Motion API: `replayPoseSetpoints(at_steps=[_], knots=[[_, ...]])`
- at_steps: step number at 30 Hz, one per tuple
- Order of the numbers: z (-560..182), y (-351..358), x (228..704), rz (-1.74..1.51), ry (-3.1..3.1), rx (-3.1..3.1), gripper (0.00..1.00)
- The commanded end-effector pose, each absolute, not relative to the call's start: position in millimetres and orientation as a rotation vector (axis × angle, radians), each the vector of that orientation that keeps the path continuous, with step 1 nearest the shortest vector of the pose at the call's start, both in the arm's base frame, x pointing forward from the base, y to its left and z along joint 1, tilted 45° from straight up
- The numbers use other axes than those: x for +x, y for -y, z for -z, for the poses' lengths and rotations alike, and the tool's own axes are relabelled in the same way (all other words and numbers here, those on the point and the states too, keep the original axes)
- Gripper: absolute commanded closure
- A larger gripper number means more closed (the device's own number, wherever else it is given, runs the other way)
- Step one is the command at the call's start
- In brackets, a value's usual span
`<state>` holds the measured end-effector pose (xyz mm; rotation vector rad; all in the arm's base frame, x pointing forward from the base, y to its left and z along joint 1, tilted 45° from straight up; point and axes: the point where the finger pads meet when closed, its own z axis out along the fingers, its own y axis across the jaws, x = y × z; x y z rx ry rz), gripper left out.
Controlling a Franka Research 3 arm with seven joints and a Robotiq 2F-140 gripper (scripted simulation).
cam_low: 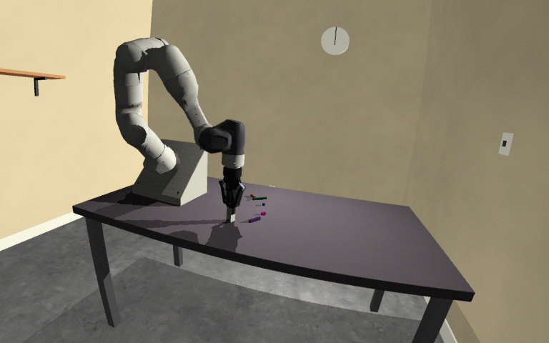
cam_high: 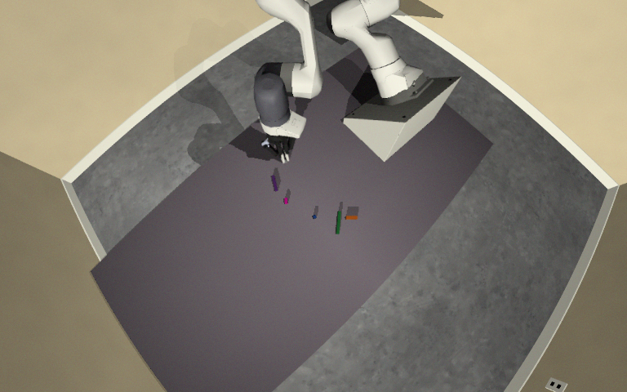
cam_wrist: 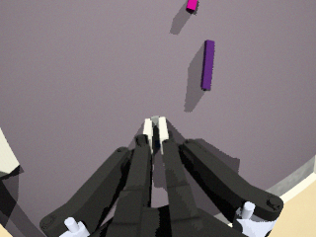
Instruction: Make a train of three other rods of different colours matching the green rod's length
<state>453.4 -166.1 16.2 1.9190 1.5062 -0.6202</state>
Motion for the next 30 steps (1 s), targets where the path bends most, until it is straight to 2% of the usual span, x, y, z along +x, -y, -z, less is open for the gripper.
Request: replayPoseSetpoints(at_steps=[1,4,14,30], knots=[[-15.8,165.1,454.9,0.618,-1.513,1.914,0.95],[-15.8,165.1,454.9,0.618,-1.513,1.914,0.95],[-15.8,165.1,454.9,0.618,-1.513,1.914,0.85],[-19.1,161.7,454.8,0.618,-1.513,1.914,0.85]])
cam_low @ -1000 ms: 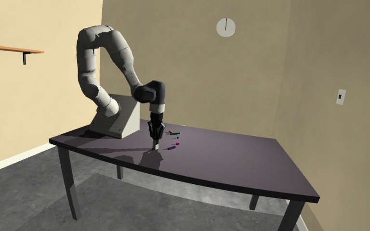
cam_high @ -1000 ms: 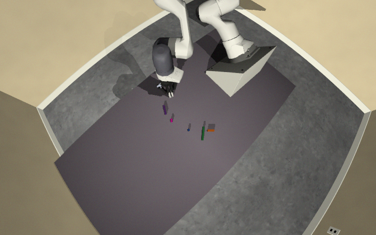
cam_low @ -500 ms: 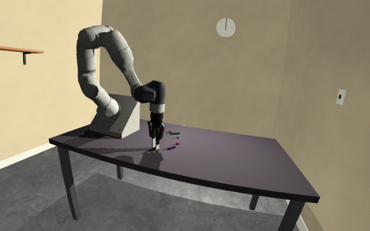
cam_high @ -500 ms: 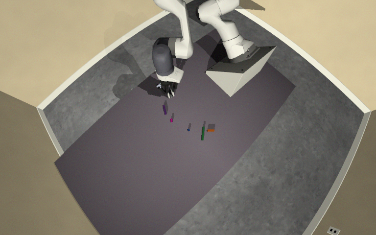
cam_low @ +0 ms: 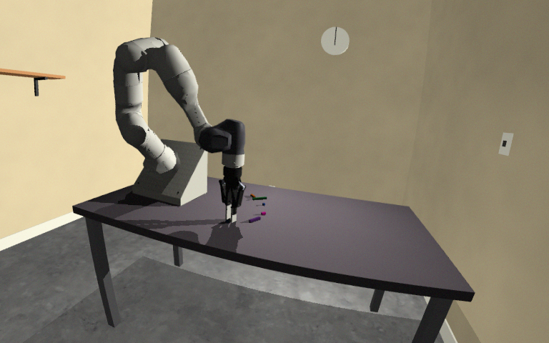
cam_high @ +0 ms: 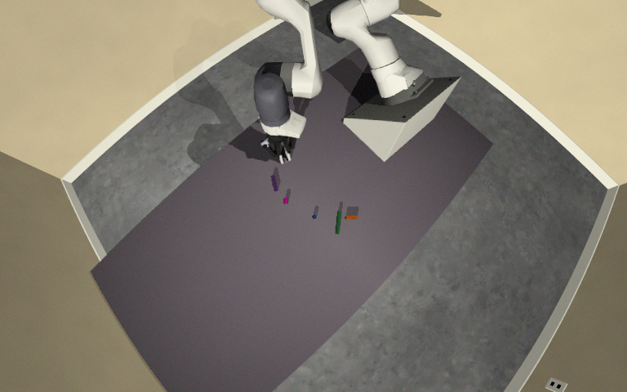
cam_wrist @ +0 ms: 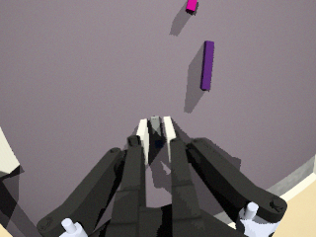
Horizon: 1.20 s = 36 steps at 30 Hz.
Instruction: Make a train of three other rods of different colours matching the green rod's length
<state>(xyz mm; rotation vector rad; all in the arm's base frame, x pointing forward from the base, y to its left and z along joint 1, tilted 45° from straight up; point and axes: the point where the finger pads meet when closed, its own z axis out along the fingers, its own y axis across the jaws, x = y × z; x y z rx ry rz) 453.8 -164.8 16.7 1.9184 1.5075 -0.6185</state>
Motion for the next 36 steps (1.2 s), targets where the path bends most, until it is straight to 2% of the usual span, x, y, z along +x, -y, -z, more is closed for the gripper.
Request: replayPoseSetpoints(at_steps=[1,28,29,36], knots=[[-20.8,160.0,454.8,0.618,-1.513,1.914,0.85],[-79.0,101.0,453.6,0.618,-1.513,1.914,0.85],[-79.0,101.0,453.6,0.618,-1.513,1.914,0.00],[-79.0,101.0,453.6,0.618,-1.513,1.914,0.00]])
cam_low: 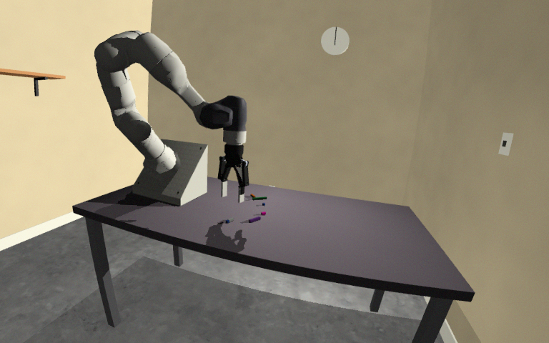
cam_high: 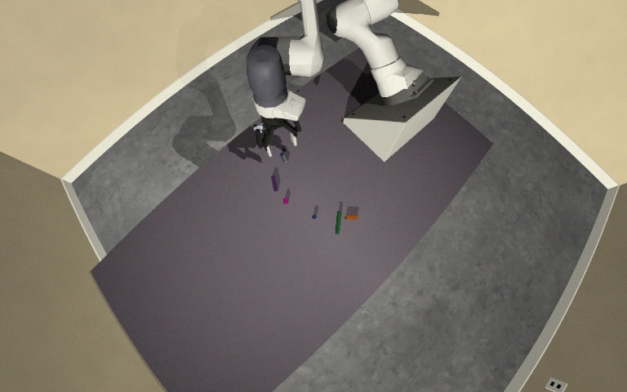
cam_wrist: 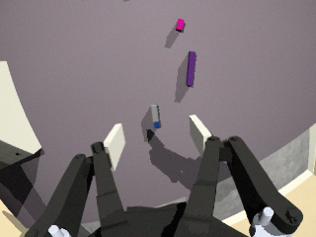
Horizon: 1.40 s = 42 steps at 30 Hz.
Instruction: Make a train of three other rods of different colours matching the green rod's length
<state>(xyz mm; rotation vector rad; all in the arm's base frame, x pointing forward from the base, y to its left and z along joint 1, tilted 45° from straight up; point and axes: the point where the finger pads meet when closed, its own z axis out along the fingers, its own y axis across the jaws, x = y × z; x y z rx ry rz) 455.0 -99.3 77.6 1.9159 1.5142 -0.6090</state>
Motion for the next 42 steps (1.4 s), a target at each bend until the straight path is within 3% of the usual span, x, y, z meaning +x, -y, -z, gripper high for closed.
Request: replayPoseSetpoints(at_steps=[1,14,24,42], knots=[[-79.0,101.0,453.6,0.618,-1.513,1.914,0.00],[-78.1,99.2,455.0,0.622,-1.522,1.904,0.00],[-34.0,37.7,482.9,0.751,-1.811,1.616,0.00],[53.0,-38.2,475.5,0.900,-2.142,1.280,0.00]])
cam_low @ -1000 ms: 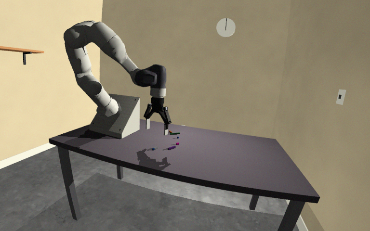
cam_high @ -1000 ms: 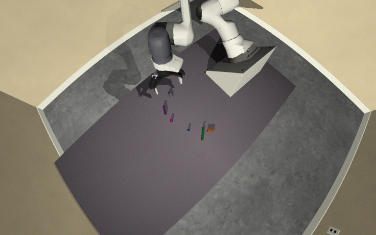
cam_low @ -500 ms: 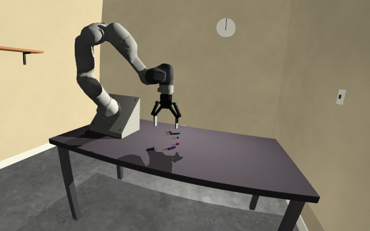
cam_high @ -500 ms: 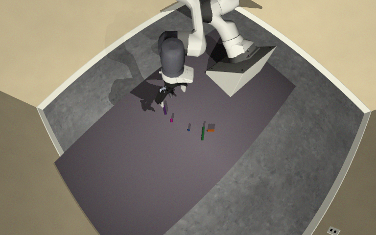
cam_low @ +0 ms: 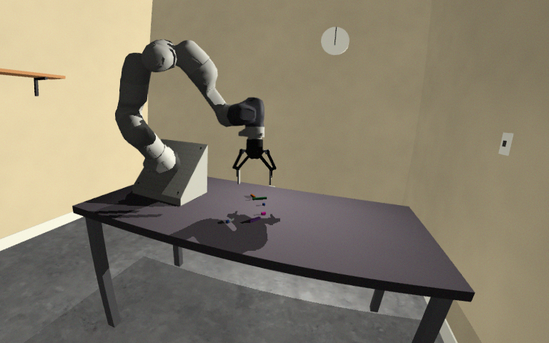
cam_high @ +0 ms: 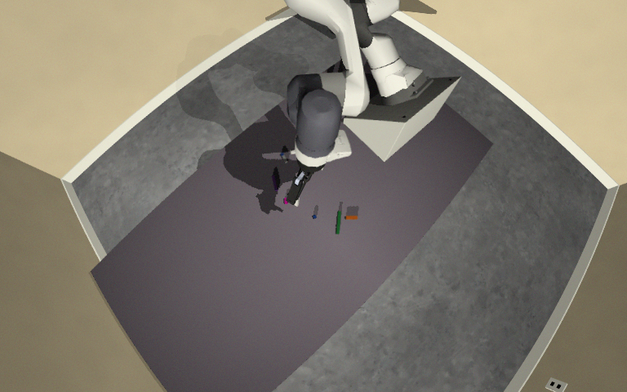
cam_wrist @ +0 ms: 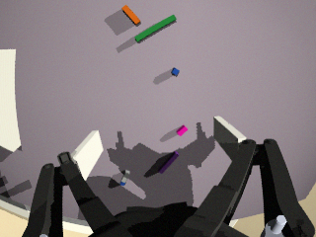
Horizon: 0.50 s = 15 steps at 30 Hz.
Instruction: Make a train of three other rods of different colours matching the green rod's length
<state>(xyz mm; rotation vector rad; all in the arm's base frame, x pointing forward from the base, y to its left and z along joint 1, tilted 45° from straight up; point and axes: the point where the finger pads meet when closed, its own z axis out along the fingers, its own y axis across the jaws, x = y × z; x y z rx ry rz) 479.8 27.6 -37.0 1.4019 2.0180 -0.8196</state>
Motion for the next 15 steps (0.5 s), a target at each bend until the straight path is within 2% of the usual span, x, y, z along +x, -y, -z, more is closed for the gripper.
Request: replayPoseSetpoints(at_steps=[1,15], knots=[[58.4,-42.2,473.8,0.908,-2.160,1.262,0.00],[136.5,-93.7,437.1,1.005,-2.402,1.015,0.00]])
